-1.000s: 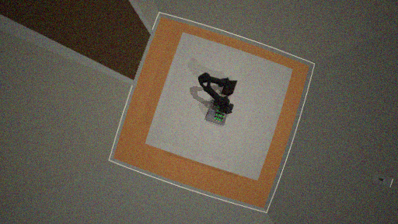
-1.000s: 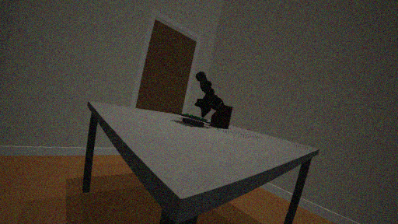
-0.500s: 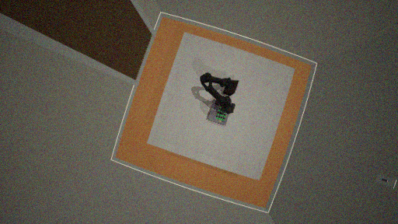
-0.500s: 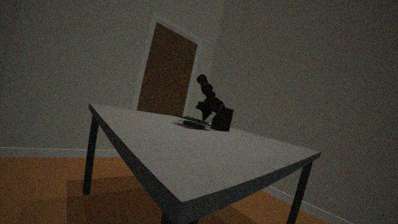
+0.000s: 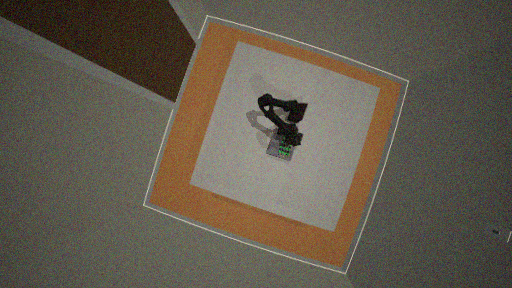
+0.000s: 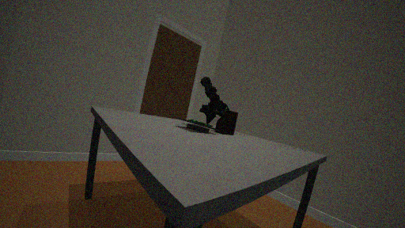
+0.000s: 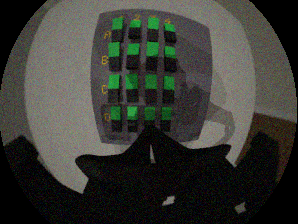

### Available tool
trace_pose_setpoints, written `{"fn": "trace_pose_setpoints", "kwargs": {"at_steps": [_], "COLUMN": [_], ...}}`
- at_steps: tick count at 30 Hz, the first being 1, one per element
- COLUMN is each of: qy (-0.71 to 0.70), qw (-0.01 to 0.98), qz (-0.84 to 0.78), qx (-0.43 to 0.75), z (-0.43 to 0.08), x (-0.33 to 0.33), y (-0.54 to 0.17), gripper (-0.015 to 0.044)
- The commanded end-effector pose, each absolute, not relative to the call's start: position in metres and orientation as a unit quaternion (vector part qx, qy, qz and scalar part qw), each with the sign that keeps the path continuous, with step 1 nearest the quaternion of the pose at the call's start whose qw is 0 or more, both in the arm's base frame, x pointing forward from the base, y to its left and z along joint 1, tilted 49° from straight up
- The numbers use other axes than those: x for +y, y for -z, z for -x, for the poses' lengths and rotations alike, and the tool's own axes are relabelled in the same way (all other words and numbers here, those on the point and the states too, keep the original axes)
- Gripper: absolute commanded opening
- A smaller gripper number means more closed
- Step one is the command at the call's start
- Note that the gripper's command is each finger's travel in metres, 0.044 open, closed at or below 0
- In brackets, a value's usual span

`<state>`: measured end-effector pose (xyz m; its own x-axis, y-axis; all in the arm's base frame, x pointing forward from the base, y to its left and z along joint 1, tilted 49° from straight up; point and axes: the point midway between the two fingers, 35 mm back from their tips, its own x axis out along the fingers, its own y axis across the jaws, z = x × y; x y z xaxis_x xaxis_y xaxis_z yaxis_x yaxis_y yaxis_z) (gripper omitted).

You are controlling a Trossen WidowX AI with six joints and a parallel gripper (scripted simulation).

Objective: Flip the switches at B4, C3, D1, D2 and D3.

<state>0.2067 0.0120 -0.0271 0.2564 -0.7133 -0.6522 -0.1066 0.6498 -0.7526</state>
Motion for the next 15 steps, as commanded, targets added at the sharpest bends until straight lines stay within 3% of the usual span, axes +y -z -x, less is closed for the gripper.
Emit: {"fn": "trace_pose_setpoints", "kwargs": {"at_steps": [1, 15], "qy": [0.214, 0.214], "qw": [0.706, 0.706], "qz": [0.362, 0.362], "qx": [0.570, 0.570], "z": [-0.2068, -0.2073], "x": [0.0112, 0.0098], "y": [0.0275, 0.0287], "gripper": [0.0000, 0.0000]}}
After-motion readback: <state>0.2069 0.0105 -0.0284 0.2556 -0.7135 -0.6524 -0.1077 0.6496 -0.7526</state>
